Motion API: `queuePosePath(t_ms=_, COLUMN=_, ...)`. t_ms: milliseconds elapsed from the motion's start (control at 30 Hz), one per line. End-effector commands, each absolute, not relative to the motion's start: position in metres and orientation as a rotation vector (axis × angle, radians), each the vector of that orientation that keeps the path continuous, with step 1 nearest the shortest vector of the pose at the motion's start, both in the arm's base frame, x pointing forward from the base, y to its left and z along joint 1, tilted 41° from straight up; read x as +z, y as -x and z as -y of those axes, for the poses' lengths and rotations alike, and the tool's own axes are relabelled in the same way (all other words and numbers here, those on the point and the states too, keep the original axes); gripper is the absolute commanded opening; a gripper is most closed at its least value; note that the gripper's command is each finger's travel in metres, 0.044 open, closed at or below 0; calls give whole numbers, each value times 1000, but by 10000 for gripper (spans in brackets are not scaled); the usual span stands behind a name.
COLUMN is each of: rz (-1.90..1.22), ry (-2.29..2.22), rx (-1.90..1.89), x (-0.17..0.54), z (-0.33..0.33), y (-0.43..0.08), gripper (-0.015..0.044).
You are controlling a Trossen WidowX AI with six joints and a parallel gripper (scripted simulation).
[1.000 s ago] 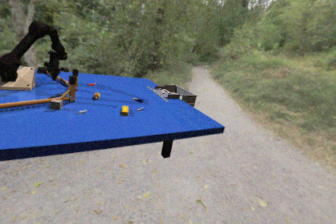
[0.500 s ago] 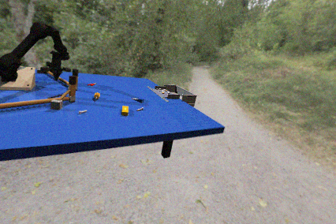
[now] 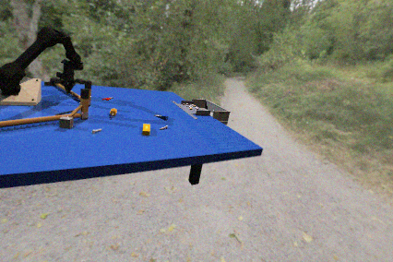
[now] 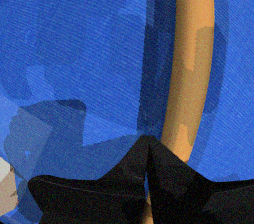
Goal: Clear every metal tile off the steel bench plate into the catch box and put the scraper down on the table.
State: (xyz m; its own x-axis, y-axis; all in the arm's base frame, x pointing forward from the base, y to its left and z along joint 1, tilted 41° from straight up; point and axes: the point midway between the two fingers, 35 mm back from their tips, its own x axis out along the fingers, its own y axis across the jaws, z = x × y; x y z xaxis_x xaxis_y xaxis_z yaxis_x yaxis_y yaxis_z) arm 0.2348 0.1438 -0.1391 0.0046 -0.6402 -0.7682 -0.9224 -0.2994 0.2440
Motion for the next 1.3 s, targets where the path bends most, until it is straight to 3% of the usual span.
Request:
queuePosePath(t_ms=0, rz=-1604, ry=1965, rx=1188, x=-140, z=-147, y=-241, gripper=0)
queuePosePath(t_ms=1267, rz=-1602, ry=1966, rx=1185, x=-148, z=-158, y=-277, gripper=0)
